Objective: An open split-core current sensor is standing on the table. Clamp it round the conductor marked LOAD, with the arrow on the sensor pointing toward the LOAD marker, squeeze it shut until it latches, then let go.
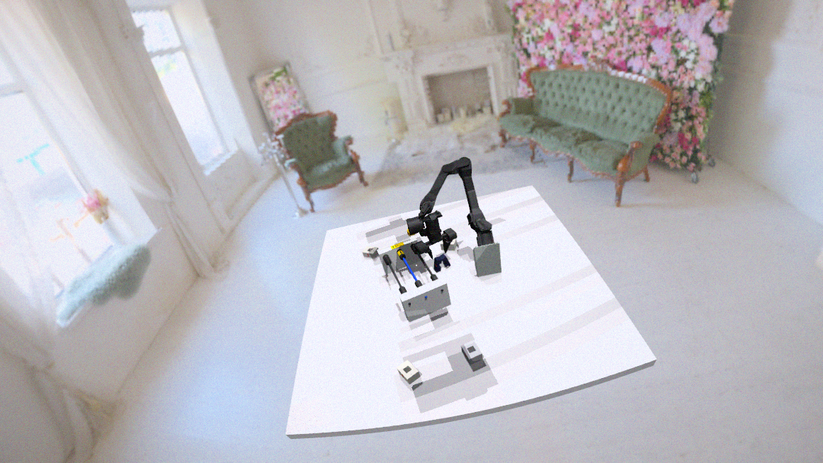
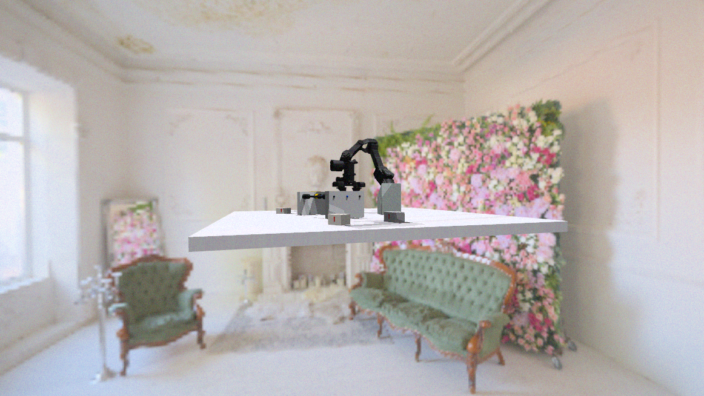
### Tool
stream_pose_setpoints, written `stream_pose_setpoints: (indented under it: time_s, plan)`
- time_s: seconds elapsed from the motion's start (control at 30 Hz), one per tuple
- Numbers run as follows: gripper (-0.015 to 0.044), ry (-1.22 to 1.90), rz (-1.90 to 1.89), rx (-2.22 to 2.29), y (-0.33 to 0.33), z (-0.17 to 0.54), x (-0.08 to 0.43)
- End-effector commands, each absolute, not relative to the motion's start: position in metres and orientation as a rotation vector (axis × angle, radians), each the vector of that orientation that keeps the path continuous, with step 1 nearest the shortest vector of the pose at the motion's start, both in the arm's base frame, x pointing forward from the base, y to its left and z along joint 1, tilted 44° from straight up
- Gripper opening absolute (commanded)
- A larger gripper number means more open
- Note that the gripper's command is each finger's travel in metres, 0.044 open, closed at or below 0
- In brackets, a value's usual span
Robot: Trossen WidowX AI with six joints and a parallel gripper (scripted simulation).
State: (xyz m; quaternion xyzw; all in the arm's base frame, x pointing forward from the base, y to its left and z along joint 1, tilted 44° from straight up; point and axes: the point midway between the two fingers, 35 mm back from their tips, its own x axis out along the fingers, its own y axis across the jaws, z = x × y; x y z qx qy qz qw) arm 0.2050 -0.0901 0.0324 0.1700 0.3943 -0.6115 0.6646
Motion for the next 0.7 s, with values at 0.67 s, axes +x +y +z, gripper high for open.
stream_pose_setpoints:
  time_s: [0.67]
  plan:
    - [0.0260,0.889,-1.385,0.380,-0.104,0.020,0.202]
